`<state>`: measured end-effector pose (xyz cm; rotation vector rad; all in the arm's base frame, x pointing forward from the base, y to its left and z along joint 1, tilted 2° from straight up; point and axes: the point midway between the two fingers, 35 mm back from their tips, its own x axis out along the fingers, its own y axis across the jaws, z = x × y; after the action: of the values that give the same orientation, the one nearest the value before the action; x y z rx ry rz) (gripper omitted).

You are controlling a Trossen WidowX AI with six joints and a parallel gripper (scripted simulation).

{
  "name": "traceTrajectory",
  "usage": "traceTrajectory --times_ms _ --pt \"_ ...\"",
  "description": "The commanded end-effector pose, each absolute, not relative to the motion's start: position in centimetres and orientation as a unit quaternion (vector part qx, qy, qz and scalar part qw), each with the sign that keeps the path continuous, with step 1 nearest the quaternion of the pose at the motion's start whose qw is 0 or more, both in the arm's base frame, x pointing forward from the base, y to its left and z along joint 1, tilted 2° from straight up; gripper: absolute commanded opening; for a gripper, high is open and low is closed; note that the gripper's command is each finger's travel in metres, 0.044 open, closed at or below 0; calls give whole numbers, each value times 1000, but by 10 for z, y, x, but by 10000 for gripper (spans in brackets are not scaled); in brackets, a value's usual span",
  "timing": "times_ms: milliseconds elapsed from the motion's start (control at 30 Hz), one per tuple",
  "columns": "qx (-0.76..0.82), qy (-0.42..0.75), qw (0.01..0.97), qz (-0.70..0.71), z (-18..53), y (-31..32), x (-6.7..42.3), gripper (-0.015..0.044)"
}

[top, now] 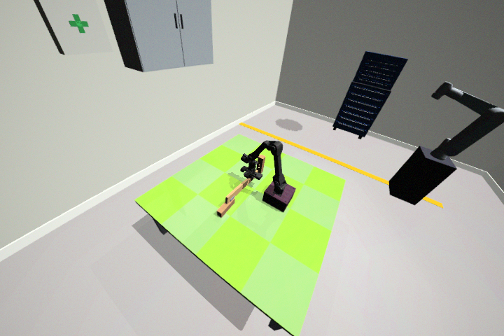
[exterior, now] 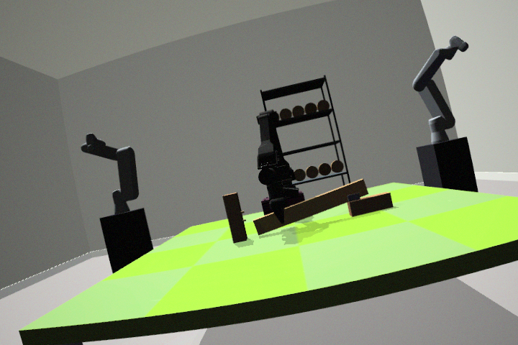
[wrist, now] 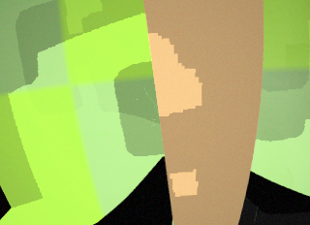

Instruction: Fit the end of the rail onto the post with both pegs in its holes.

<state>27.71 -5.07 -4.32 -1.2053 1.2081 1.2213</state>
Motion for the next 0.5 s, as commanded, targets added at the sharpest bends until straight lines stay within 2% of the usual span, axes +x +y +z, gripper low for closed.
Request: traceTrajectory --times_ms 0,467 --pt "-500 495 501 504 -38 -50 280 0" --pt "-500 495 501 504 -31 -50 281 0"
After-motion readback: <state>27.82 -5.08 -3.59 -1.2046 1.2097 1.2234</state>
